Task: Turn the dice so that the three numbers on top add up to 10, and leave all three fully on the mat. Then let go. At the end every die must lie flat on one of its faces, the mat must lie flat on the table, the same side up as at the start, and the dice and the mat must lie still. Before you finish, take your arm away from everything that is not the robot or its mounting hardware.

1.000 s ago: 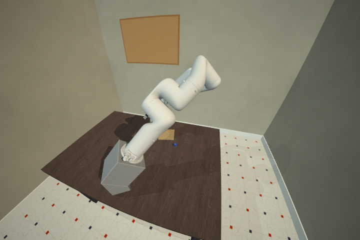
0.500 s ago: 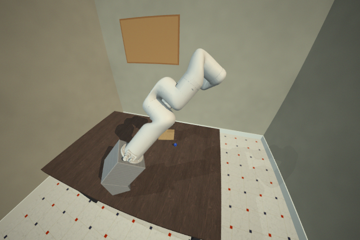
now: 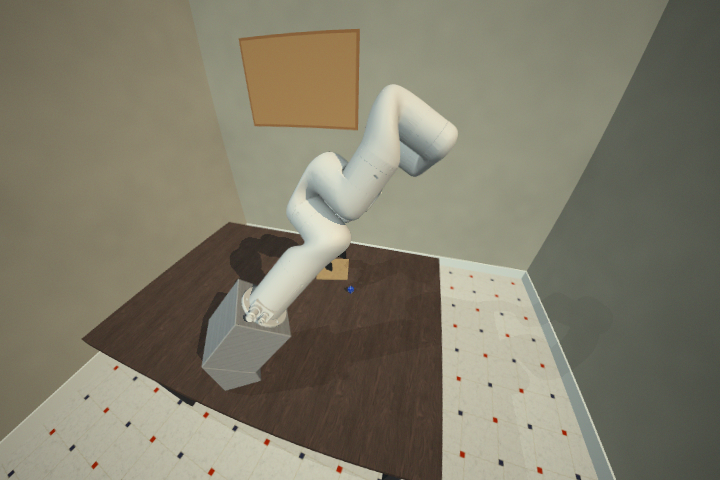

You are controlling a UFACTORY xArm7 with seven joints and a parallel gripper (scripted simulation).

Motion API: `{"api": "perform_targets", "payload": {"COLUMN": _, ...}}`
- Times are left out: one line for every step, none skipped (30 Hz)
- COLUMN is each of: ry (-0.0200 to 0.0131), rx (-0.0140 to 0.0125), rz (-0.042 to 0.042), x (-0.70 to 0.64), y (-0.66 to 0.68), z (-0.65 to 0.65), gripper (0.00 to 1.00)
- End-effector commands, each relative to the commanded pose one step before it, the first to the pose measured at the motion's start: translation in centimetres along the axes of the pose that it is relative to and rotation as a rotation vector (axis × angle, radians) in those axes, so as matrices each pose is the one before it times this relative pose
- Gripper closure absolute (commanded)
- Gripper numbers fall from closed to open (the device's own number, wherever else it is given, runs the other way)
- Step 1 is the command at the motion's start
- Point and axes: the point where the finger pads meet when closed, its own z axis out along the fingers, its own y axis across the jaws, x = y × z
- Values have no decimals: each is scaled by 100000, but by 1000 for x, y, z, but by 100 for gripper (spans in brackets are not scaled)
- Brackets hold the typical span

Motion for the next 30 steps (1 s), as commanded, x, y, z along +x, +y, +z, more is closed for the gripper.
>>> {"api": "perform_targets", "payload": {"ry": 1194, "rx": -39, "rz": 1, "x": -343, "y": 86, "z": -258, "gripper": 0}}
{"api": "perform_targets", "payload": {"ry": 0, "rx": 0, "rz": 0, "x": 0, "y": 0, "z": 0, "gripper": 0}}
{"api": "perform_targets", "payload": {"ry": 0, "rx": 0, "rz": 0, "x": 0, "y": 0, "z": 0, "gripper": 0}}
{"api": "perform_targets", "payload": {"ry": 0, "rx": 0, "rz": 0, "x": 0, "y": 0, "z": 0, "gripper": 0}}
{"api": "perform_targets", "payload": {"ry": 746, "rx": -334, "rz": 3471, "x": -1709, "y": 18, "z": -160, "gripper": 0}}
{"api": "perform_targets", "payload": {"ry": 0, "rx": 0, "rz": 0, "x": 0, "y": 0, "z": 0, "gripper": 0}}
{"api": "perform_targets", "payload": {"ry": 0, "rx": 0, "rz": 0, "x": 0, "y": 0, "z": 0, "gripper": 0}}
{"api": "perform_targets", "payload": {"ry": 0, "rx": 0, "rz": 0, "x": 0, "y": 0, "z": 0, "gripper": 0}}
{"api": "perform_targets", "payload": {"ry": 815, "rx": -552, "rz": 3173, "x": -1427, "y": 10, "z": -207, "gripper": 0}}
{"api": "perform_targets", "payload": {"ry": 0, "rx": 0, "rz": 0, "x": 0, "y": 0, "z": 0, "gripper": 0}}
{"api": "perform_targets", "payload": {"ry": 0, "rx": 0, "rz": 0, "x": 0, "y": 0, "z": 0, "gripper": 0}}
{"api": "perform_targets", "payload": {"ry": 813, "rx": -692, "rz": 2783, "x": -1153, "y": 13, "z": -226, "gripper": 0}}
{"api": "perform_targets", "payload": {"ry": 0, "rx": 0, "rz": 0, "x": 0, "y": 0, "z": 0, "gripper": 0}}
{"api": "perform_targets", "payload": {"ry": 748, "rx": -738, "rz": 2328, "x": -897, "y": 18, "z": -220, "gripper": 0}}
{"api": "perform_targets", "payload": {"ry": 634, "rx": -693, "rz": 1840, "x": -667, "y": 22, "z": -193, "gripper": 0}}
{"api": "perform_targets", "payload": {"ry": 490, "rx": -574, "rz": 1352, "x": -467, "y": 22, "z": -153, "gripper": 0}}
{"api": "perform_targets", "payload": {"ry": 335, "rx": -412, "rz": 895, "x": -298, "y": 18, "z": -106, "gripper": 0}}
{"api": "perform_targets", "payload": {"ry": 0, "rx": 0, "rz": 0, "x": 0, "y": 0, "z": 0, "gripper": 0}}
{"api": "perform_targets", "payload": {"ry": 0, "rx": 0, "rz": 0, "x": 0, "y": 0, "z": 0, "gripper": 0}}
{"api": "perform_targets", "payload": {"ry": 191, "rx": -241, "rz": 499, "x": -163, "y": 11, "z": -61, "gripper": 0}}
{"api": "perform_targets", "payload": {"ry": 77, "rx": -98, "rz": 199, "x": -64, "y": 5, "z": -25, "gripper": 0}}
{"api": "perform_targets", "payload": {"ry": 12, "rx": -15, "rz": 30, "x": -10, "y": 1, "z": -4, "gripper": 0}}
{"api": "perform_targets", "payload": {"ry": 0, "rx": 0, "rz": 0, "x": 0, "y": 0, "z": 0, "gripper": 0}}
{"api": "perform_targets", "payload": {"ry": 0, "rx": 0, "rz": 0, "x": 0, "y": 0, "z": 0, "gripper": 0}}
{"api": "perform_targets", "payload": {"ry": 0, "rx": 0, "rz": 0, "x": 0, "y": 0, "z": 0, "gripper": 0}}
{"api": "perform_targets", "payload": {"ry": 0, "rx": 0, "rz": 0, "x": 0, "y": 0, "z": 0, "gripper": 0}}
{"api": "perform_targets", "payload": {"ry": 0, "rx": 0, "rz": 0, "x": 0, "y": 0, "z": 0, "gripper": 0}}
{"api": "perform_targets", "payload": {"ry": 0, "rx": 0, "rz": 0, "x": 0, "y": 0, "z": 0, "gripper": 0}}
{"api": "perform_targets", "payload": {"ry": 0, "rx": 0, "rz": 0, "x": 0, "y": 0, "z": 0, "gripper": 0}}
{"api": "perform_targets", "payload": {"ry": 0, "rx": 0, "rz": 0, "x": 0, "y": 0, "z": 0, "gripper": 0}}
